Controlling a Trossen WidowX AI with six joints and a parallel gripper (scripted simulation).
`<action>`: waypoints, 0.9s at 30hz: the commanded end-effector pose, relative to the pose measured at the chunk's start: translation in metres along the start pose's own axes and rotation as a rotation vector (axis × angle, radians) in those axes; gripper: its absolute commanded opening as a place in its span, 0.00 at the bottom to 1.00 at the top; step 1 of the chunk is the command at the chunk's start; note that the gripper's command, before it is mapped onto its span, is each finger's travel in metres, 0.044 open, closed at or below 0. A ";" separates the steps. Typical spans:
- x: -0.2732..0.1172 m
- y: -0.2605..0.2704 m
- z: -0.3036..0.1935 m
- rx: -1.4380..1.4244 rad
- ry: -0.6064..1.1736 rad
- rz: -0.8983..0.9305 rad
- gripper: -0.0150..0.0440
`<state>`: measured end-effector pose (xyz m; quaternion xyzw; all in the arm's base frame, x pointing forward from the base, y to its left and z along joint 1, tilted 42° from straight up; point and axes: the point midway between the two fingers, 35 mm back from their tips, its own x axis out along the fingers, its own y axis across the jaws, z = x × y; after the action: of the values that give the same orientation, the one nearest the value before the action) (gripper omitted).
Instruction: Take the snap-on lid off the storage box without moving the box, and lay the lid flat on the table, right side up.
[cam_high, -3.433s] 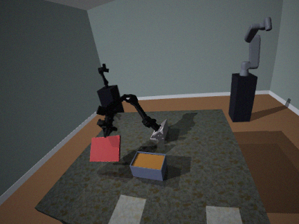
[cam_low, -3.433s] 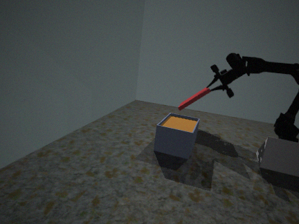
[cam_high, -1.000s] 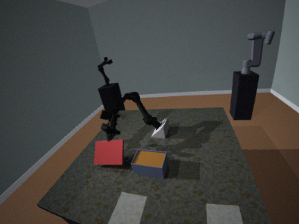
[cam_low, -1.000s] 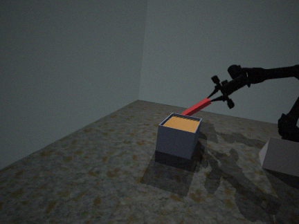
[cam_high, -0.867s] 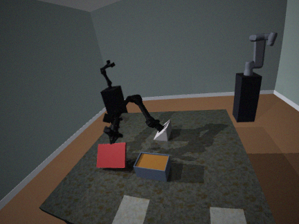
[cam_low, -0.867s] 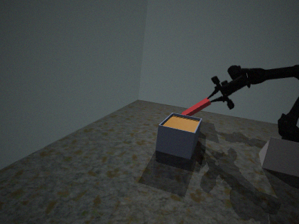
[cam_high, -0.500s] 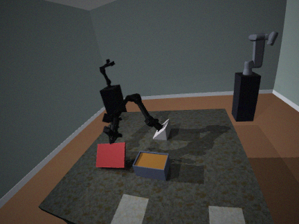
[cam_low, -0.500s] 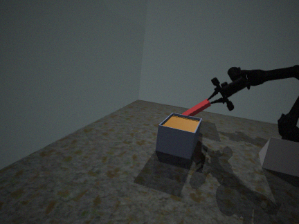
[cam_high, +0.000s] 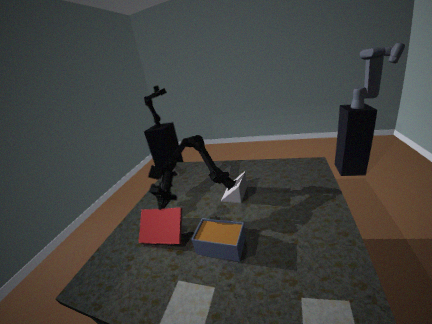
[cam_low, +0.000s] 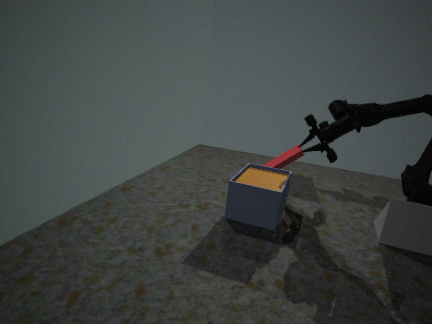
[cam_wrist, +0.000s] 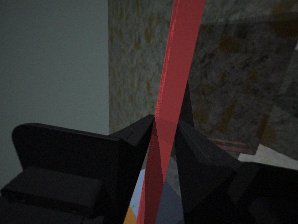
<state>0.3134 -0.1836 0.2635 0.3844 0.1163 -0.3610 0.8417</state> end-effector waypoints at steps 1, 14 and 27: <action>0.003 -0.003 -0.002 -0.001 0.006 0.001 0.25; 0.010 -0.011 -0.002 -0.001 0.005 0.001 0.25; 0.017 -0.019 -0.002 -0.001 0.005 0.001 0.25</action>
<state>0.3149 -0.1926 0.2537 0.3827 0.1131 -0.3478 0.8484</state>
